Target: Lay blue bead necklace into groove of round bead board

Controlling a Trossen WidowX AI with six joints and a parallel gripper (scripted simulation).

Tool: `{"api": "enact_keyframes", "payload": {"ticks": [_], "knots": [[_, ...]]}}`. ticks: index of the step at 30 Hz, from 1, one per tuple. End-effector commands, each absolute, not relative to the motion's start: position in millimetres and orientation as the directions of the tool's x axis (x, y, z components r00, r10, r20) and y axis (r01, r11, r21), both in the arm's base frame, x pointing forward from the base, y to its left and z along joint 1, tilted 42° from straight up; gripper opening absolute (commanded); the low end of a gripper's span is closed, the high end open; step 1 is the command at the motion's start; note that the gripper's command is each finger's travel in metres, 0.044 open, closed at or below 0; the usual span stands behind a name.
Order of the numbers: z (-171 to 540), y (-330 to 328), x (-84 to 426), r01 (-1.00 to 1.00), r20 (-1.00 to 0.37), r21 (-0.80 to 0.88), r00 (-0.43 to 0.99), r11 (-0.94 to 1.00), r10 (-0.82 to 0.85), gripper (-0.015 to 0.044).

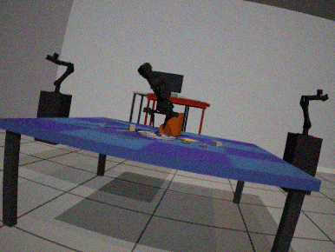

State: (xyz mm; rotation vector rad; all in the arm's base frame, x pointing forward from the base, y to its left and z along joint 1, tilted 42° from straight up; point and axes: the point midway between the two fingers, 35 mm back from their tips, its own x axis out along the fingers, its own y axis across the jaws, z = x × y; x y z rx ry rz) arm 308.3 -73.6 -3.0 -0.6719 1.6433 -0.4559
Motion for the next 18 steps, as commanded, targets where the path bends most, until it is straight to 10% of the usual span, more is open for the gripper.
{"api": "enact_keyframes", "payload": {"ticks": [1, 18], "knots": [[-3.7, -74.5, 309.0, -0.172, -0.751, -0.635, -0.087, 0.753, -0.654, 0.0250], [-24.0, -92.1, 304.6, -0.183, -0.746, -0.638, -0.093, 0.748, -0.659, 0.0250]]}}
